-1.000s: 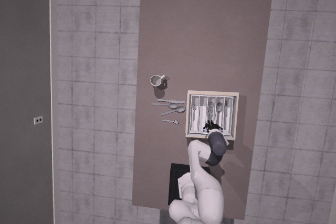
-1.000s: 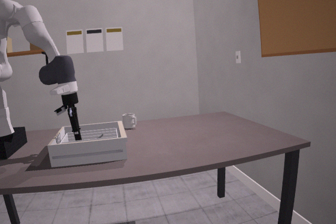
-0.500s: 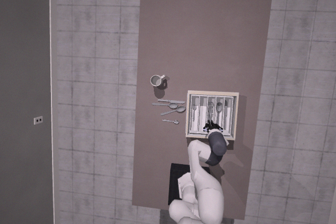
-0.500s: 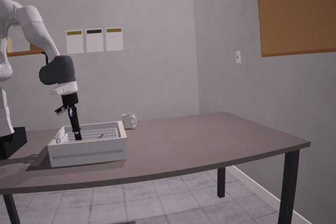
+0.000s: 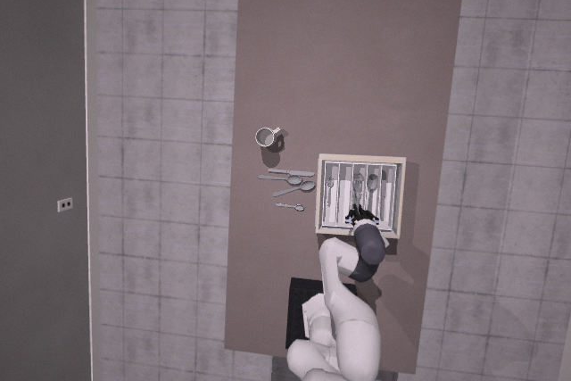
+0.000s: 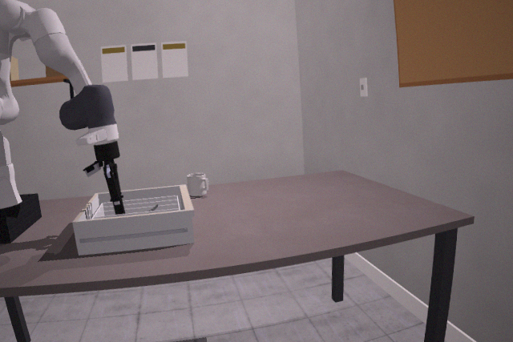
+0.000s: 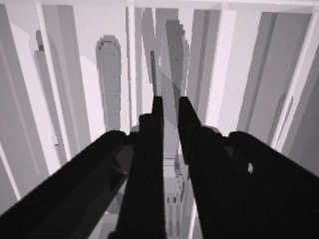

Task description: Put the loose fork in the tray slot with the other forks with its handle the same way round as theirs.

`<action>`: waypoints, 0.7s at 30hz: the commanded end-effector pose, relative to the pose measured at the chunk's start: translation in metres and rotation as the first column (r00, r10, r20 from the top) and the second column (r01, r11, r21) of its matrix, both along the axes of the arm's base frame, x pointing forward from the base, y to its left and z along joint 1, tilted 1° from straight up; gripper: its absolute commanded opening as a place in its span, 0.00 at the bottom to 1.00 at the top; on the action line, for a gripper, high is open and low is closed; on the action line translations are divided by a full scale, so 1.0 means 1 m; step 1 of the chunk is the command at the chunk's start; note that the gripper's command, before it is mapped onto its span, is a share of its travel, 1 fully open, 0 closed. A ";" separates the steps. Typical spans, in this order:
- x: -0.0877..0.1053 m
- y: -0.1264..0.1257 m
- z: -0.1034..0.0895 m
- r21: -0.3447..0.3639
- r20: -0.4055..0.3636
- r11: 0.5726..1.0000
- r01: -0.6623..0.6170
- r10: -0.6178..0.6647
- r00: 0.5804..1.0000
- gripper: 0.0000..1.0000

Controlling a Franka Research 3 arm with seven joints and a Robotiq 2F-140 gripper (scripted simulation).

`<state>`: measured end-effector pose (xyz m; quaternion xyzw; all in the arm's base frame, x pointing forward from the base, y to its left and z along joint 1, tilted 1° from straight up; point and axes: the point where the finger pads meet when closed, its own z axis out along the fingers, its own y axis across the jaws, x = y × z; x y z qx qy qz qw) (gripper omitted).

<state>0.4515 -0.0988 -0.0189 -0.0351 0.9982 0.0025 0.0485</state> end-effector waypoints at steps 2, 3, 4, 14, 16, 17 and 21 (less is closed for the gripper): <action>0.002 -0.001 -0.001 -0.002 0.005 1.000 -0.007 0.007 1.000 0.14; 0.002 -0.001 -0.002 -0.002 0.005 1.000 -0.007 0.007 1.000 0.14; 0.002 -0.001 -0.002 -0.002 0.005 1.000 -0.007 0.007 1.000 0.14; 0.002 -0.001 -0.004 -0.002 0.005 1.000 -0.007 0.007 1.000 0.14; 0.002 -0.001 -0.004 -0.002 0.005 1.000 -0.007 0.007 1.000 0.14; 0.002 -0.001 -0.004 -0.002 0.005 1.000 -0.007 0.007 1.000 0.14; 0.002 -0.001 -0.004 -0.002 0.005 1.000 -0.007 0.007 1.000 0.14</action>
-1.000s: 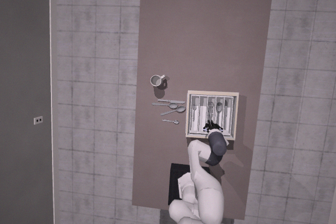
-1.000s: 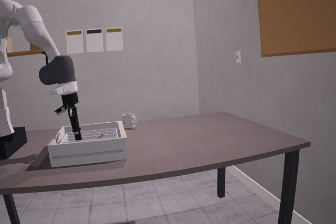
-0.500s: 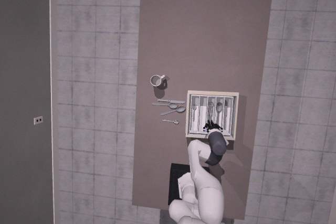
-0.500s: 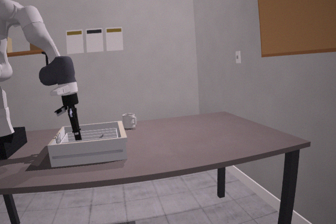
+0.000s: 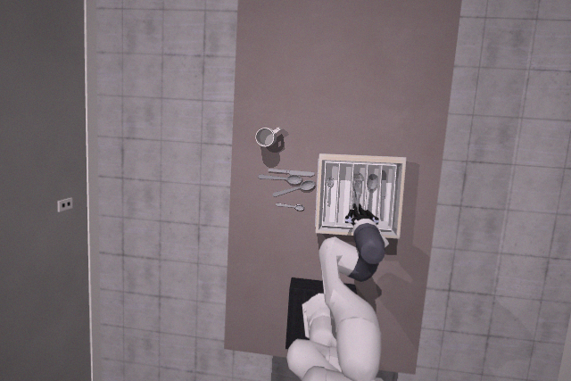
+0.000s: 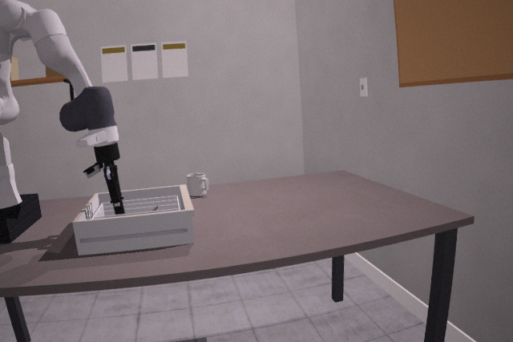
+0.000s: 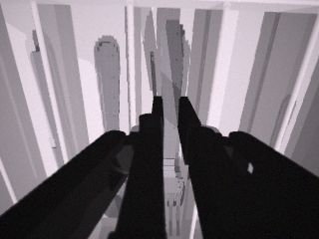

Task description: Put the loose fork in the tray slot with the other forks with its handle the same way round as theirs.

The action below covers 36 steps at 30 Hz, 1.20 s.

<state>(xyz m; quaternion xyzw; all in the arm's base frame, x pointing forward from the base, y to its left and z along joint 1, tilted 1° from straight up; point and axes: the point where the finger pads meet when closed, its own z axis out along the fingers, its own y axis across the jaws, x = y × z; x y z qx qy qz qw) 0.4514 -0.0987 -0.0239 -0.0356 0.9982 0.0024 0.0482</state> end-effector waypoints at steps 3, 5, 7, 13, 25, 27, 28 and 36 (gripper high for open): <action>0.002 -0.001 0.001 -0.002 0.006 1.000 -0.006 0.006 1.000 0.14; 0.002 -0.001 0.001 -0.002 0.006 1.000 -0.006 0.006 1.000 0.14; 0.002 -0.001 0.001 -0.002 0.006 1.000 -0.006 0.006 1.000 0.24; 0.002 -0.001 0.001 -0.002 0.006 1.000 -0.006 0.006 1.000 0.24; 0.002 -0.001 0.001 -0.002 0.006 1.000 -0.006 0.006 1.000 0.24; 0.002 -0.001 0.001 -0.002 0.006 1.000 -0.006 0.006 1.000 0.24; 0.002 -0.001 0.001 -0.002 0.006 1.000 -0.006 0.006 1.000 0.24; 0.002 -0.001 0.001 -0.002 0.006 1.000 -0.006 0.006 1.000 0.24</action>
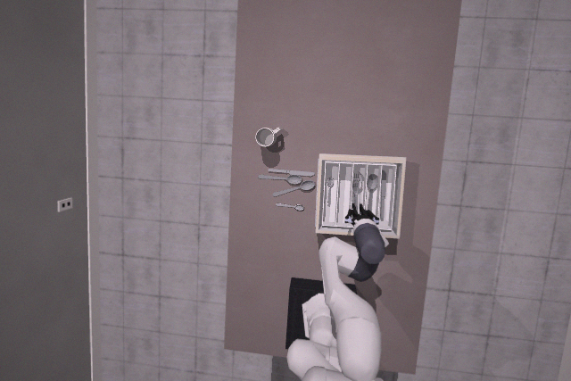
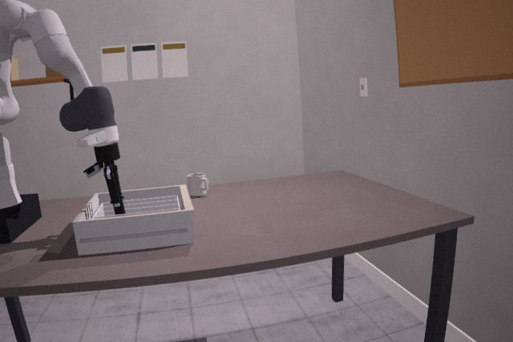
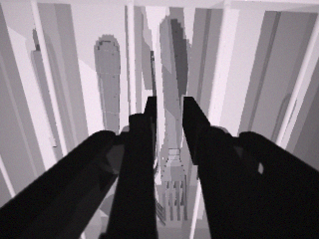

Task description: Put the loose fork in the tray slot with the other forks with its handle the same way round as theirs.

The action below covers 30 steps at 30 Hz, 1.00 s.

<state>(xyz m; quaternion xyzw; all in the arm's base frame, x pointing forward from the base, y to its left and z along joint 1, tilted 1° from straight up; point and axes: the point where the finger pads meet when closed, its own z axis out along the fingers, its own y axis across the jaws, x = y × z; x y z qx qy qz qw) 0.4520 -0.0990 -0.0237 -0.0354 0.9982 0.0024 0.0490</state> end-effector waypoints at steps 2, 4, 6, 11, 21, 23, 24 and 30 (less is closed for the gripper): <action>0.002 -0.001 0.000 -0.002 0.004 1.000 -0.007 0.007 1.000 0.24; 0.002 -0.001 0.000 -0.002 0.004 1.000 -0.007 0.007 1.000 0.24; 0.002 -0.001 0.001 -0.002 0.004 1.000 -0.007 0.007 1.000 0.24; 0.002 -0.001 0.003 -0.002 0.004 1.000 -0.007 0.007 1.000 0.24; 0.001 -0.001 0.031 -0.002 0.004 1.000 -0.007 0.007 1.000 0.24; 0.001 -0.001 0.035 -0.002 0.004 1.000 -0.007 0.007 1.000 0.24; 0.001 -0.001 0.035 -0.002 0.004 1.000 -0.007 0.007 1.000 0.24; 0.001 -0.001 0.068 -0.002 0.004 1.000 -0.007 0.007 1.000 0.24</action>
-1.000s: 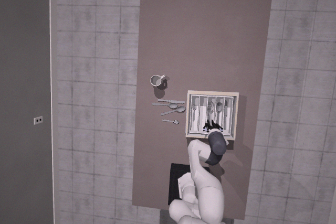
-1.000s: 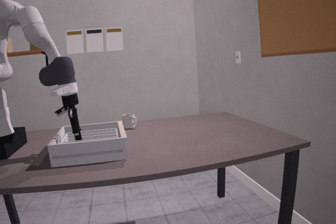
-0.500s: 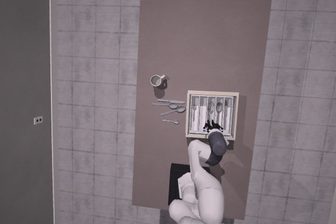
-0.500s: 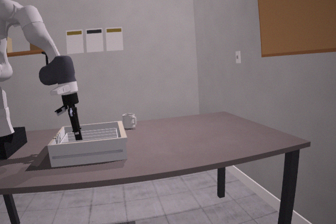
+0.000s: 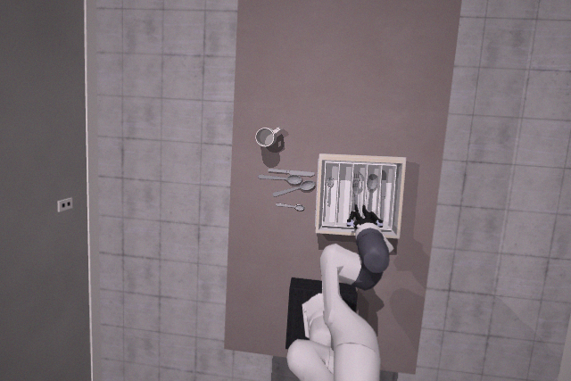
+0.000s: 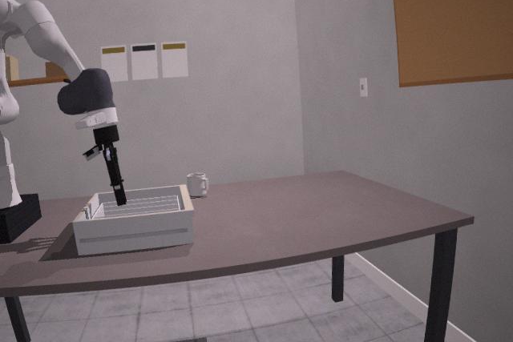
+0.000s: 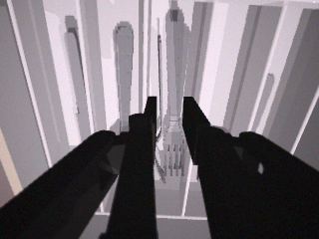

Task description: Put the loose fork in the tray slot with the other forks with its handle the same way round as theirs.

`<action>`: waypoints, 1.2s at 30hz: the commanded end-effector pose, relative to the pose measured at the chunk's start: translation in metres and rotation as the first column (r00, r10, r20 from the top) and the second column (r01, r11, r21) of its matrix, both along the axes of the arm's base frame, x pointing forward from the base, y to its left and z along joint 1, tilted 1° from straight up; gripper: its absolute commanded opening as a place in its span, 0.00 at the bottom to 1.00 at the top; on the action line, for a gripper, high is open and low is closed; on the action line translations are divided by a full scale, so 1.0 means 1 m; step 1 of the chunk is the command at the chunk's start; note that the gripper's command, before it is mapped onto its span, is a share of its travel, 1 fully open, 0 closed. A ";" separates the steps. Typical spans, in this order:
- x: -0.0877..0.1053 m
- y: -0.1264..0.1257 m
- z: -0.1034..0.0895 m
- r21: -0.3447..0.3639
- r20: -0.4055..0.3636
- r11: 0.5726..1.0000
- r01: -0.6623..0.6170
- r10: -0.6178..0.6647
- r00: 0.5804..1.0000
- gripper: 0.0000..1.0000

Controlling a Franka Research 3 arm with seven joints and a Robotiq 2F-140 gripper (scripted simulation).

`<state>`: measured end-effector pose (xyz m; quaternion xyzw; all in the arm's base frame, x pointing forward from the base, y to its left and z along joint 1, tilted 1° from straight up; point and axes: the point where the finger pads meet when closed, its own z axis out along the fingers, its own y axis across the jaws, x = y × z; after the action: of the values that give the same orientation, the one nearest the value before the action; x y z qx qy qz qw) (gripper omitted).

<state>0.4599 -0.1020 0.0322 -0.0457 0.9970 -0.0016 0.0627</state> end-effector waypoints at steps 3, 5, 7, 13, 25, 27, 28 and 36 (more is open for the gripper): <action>-0.007 0.002 0.029 0.006 -0.024 1.000 0.014 -0.013 1.000 0.24; -0.007 0.002 0.040 0.006 -0.024 1.000 0.014 -0.013 1.000 0.24; -0.007 0.002 0.051 0.006 -0.024 1.000 0.014 -0.013 1.000 0.24; -0.008 0.002 0.069 0.006 -0.024 1.000 0.014 -0.013 1.000 0.24; -0.008 0.002 0.086 0.006 -0.024 1.000 0.014 -0.013 1.000 0.24; -0.008 0.002 0.086 0.006 -0.024 1.000 0.014 -0.013 1.000 0.24; -0.008 0.002 0.086 0.006 -0.024 1.000 0.014 -0.013 1.000 0.24; -0.008 0.002 0.086 0.006 -0.024 1.000 0.014 -0.013 1.000 1.00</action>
<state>0.4522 -0.0992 0.1168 -0.0430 0.9978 0.0021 0.0512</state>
